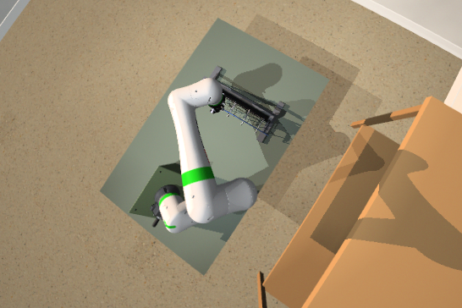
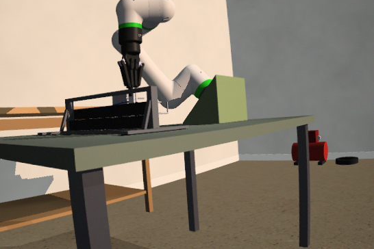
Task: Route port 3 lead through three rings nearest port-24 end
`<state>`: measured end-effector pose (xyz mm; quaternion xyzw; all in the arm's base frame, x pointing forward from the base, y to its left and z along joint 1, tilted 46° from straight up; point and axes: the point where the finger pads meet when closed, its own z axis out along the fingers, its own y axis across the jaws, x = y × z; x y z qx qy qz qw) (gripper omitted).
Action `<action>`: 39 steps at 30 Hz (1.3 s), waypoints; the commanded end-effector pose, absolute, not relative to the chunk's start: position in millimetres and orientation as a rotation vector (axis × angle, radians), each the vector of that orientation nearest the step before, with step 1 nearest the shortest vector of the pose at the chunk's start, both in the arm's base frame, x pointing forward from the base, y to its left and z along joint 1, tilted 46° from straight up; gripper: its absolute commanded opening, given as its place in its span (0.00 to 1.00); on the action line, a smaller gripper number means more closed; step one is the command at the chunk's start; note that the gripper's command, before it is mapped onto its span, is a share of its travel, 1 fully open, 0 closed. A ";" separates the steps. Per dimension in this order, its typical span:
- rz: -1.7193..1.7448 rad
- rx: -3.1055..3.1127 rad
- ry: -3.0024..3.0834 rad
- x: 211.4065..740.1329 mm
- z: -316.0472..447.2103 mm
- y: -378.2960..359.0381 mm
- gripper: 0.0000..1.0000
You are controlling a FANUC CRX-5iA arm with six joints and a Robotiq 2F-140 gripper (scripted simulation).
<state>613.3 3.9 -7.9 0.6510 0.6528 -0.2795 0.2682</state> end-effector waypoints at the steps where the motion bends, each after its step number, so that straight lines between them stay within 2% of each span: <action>1: -0.753 1.755 1.761 613.7 -9.5 2.2 0.00; 39: -0.753 1.755 1.761 613.3 -31.9 -20.6 0.00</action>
